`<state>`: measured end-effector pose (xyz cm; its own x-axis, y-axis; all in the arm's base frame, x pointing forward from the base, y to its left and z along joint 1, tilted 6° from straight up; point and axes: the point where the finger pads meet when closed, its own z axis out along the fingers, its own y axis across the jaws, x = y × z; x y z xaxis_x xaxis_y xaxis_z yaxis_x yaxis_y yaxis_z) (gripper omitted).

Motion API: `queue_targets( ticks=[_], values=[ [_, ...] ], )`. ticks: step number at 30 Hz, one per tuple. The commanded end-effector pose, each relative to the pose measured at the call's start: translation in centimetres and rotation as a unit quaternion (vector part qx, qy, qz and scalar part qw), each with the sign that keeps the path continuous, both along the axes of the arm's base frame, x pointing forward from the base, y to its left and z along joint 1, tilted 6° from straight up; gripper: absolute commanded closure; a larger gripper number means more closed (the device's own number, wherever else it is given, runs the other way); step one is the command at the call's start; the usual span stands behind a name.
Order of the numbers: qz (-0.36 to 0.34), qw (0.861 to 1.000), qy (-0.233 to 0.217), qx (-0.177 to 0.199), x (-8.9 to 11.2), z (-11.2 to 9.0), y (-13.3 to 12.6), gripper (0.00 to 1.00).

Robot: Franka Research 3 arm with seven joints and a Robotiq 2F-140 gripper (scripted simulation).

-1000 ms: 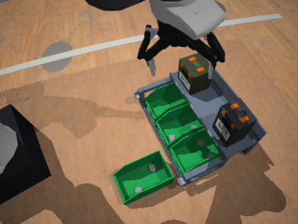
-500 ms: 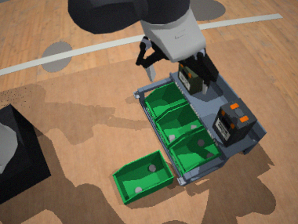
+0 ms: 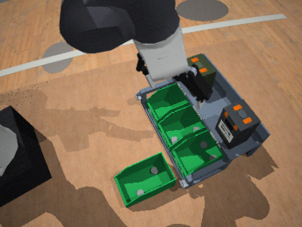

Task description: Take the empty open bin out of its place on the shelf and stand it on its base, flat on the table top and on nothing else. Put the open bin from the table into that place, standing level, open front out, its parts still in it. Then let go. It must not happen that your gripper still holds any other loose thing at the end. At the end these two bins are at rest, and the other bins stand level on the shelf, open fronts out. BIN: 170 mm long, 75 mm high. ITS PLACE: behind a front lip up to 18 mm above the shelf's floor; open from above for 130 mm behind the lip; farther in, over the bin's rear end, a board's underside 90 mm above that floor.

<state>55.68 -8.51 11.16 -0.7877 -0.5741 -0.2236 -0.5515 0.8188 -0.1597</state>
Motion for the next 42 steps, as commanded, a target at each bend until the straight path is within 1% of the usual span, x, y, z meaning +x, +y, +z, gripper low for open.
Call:
queue_targets(
  ticks=[1,2,4,7,9,12,16,18,29,33,35,42],
  values=[
    [-0.057,0.998,-0.014,0.006,0.3,-0.1,-0.3,0.0],
    [-0.071,0.997,-0.017,0.009,0.0,-0.5,-0.4,0.0],
    [-0.071,0.997,-0.017,0.009,0.0,-0.5,-0.4,0.0],
    [-0.096,0.995,-0.021,0.015,-0.5,-1.1,-0.7,0.0],
    [-0.096,0.995,-0.021,0.015,-0.5,-1.1,-0.7,0.0],
    [-0.12,0.992,-0.025,0.02,-1.0,-1.6,-0.9,0.0],
    [-0.12,0.992,-0.025,0.02,-1.0,-1.6,-0.9,0.0],
    [-0.141,0.989,-0.029,0.025,-1.4,-2.1,-1.1,0.0],
    [-0.186,0.981,-0.038,0.036,-2.5,-3.1,-1.6,0.0],
    [-0.186,0.981,-0.038,0.036,-2.5,-3.1,-1.6,0.0],
    [-0.201,0.978,-0.041,0.039,-2.8,-3.4,-1.7,0.0],
    [-0.201,0.978,-0.041,0.039,-2.8,-3.4,-1.7,0.0]
  ],
)
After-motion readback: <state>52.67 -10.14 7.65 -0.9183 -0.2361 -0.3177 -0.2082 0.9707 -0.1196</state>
